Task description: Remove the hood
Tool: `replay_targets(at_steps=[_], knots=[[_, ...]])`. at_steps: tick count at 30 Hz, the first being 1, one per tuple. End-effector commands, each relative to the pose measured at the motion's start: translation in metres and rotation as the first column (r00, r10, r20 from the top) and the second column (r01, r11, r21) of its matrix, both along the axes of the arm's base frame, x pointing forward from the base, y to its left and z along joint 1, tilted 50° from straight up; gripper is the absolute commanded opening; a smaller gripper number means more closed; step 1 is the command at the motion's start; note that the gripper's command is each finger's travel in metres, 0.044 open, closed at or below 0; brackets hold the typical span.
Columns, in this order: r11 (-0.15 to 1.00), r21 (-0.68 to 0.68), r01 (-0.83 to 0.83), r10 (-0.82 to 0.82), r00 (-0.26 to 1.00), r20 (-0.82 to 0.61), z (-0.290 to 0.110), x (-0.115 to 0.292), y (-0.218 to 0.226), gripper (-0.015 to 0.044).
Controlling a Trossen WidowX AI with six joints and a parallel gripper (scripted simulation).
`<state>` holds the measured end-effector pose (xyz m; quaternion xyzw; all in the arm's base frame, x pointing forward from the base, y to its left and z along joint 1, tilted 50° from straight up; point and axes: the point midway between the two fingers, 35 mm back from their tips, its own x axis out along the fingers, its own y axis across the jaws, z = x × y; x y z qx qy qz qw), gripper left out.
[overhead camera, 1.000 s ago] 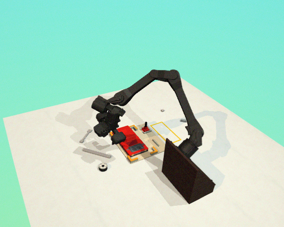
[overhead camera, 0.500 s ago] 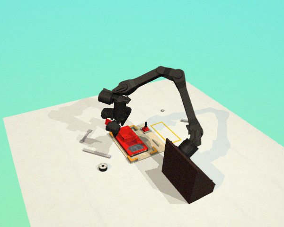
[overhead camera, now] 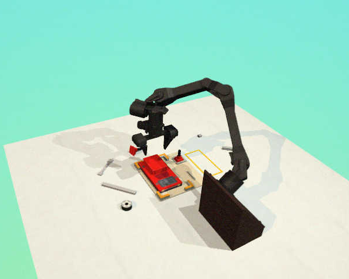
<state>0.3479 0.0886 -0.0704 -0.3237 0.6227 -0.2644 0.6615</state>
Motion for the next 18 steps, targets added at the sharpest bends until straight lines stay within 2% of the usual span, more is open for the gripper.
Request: replay_targets(at_steps=[1,18], knots=[[1.000,0.004,0.011,-0.011,1.000,0.008,0.001,0.000,0.000,0.0440],[1.000,0.004,0.010,-0.010,1.000,0.008,-0.010,0.002,-0.012,0.0440]])
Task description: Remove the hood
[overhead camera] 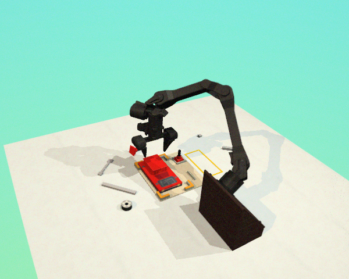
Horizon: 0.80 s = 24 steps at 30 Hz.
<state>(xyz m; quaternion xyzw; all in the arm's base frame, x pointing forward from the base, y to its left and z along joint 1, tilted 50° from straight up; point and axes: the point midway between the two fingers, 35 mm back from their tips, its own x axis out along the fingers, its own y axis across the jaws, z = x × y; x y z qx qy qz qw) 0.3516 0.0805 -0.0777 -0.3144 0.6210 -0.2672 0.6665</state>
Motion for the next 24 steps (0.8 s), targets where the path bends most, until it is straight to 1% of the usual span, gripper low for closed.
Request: replay_targets(at_steps=[1,24], knots=[[1.000,-0.007,-0.002,0.001,1.000,-0.007,-0.003,-0.001,-0.005,0.0440],[1.000,-0.008,-0.002,0.002,1.000,-0.006,-0.017,0.001,-0.022,0.0440]])
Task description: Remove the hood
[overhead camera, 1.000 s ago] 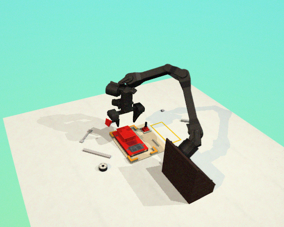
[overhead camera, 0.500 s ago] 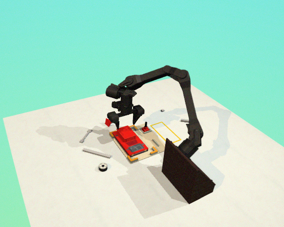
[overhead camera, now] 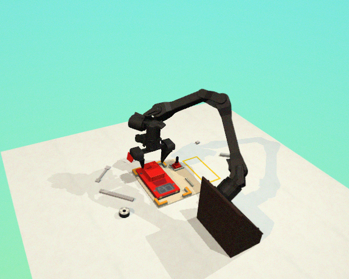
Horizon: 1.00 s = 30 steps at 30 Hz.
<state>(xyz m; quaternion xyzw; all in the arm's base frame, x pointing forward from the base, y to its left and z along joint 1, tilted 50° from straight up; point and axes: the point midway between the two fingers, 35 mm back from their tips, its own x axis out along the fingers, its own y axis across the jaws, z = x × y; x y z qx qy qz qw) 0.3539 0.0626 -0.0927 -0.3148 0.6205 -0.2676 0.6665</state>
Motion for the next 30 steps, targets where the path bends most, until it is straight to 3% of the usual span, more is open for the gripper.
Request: replay_targets(at_steps=[1,30], knots=[[1.000,-0.007,-0.001,0.001,1.000,-0.007,-0.003,-0.002,-0.005,0.0440],[1.000,-0.009,-0.001,0.001,1.000,-0.007,-0.014,0.000,-0.019,0.0440]])
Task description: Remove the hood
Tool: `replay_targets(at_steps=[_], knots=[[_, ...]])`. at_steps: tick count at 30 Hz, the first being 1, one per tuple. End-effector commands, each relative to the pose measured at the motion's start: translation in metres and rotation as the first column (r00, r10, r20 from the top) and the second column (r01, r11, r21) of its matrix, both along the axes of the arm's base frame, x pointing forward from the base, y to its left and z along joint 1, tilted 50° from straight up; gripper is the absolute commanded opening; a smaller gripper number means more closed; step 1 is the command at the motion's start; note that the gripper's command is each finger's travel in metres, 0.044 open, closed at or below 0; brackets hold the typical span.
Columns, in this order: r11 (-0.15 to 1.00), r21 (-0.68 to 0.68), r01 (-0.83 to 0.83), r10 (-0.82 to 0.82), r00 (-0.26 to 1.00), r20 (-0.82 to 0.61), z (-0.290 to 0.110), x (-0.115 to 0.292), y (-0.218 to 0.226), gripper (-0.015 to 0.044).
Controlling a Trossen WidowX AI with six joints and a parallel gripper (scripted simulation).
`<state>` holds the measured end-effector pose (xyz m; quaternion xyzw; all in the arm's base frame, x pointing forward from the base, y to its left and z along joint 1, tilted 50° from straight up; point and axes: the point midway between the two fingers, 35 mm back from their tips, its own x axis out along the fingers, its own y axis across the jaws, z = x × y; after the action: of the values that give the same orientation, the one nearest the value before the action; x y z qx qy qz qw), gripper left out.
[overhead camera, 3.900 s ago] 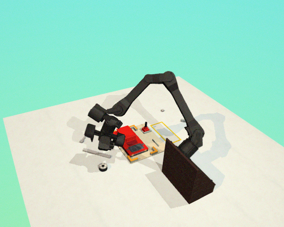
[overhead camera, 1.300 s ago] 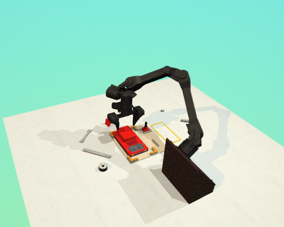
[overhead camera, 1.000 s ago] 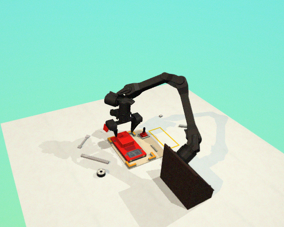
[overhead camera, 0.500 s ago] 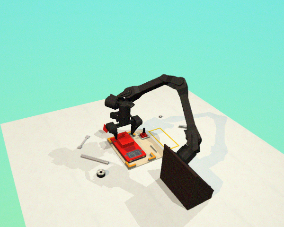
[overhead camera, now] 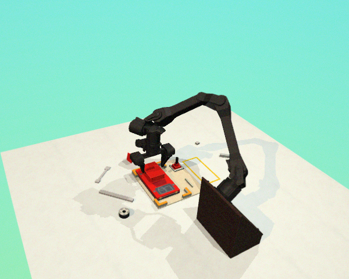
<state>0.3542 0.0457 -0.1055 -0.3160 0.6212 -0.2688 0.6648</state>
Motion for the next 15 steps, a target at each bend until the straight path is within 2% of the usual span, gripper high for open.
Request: replay_targets(at_steps=[1,15], knots=[[1.000,-0.005,-0.003,0.003,1.000,-0.004,-0.0017,-0.0007,-0.0023,0.0440],[1.000,-0.005,-0.003,0.003,1.000,-0.004,-0.0061,-0.0002,-0.0076,0.0440]])
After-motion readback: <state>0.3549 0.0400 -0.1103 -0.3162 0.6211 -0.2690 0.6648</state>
